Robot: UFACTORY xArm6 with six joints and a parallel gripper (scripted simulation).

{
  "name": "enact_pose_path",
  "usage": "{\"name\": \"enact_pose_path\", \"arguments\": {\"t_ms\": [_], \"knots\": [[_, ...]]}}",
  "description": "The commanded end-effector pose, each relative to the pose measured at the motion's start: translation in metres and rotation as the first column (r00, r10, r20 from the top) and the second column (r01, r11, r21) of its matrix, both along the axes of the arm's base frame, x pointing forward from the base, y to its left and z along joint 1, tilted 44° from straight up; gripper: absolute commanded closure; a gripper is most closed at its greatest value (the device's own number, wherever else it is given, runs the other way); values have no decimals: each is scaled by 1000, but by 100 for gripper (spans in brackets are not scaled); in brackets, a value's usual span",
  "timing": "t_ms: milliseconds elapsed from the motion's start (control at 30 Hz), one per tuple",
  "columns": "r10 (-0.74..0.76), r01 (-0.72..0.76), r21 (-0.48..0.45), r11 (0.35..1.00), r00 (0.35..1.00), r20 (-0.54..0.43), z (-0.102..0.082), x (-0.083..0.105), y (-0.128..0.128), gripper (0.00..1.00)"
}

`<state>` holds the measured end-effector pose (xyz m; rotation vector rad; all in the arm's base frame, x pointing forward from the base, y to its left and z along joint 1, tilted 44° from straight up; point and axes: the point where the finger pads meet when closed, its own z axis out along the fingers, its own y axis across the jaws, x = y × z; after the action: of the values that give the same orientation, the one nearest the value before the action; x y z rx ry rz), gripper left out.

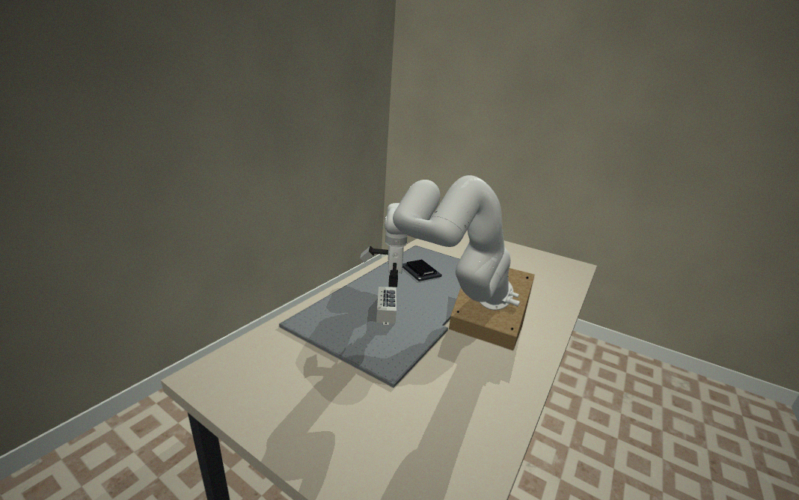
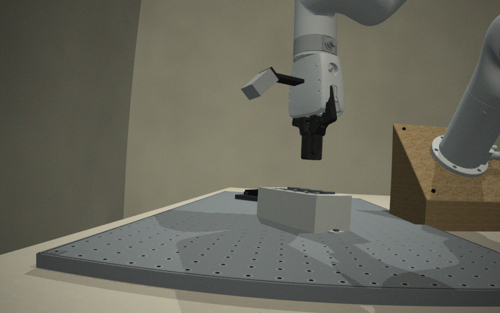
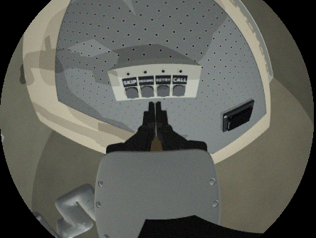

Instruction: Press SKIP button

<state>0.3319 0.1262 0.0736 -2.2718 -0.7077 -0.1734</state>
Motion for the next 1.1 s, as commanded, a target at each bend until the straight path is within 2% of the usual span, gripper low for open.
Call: {"name": "enact_pose_path", "arguments": {"t_ms": [0, 300, 1067], "knots": [[-1, 1, 0, 1000, 1000, 3, -5, 1, 5, 100], [-1, 1, 0, 1000, 1000, 3, -13, 0, 13, 100], [-2, 2, 0, 1000, 1000, 3, -13, 0, 13, 100]]}}
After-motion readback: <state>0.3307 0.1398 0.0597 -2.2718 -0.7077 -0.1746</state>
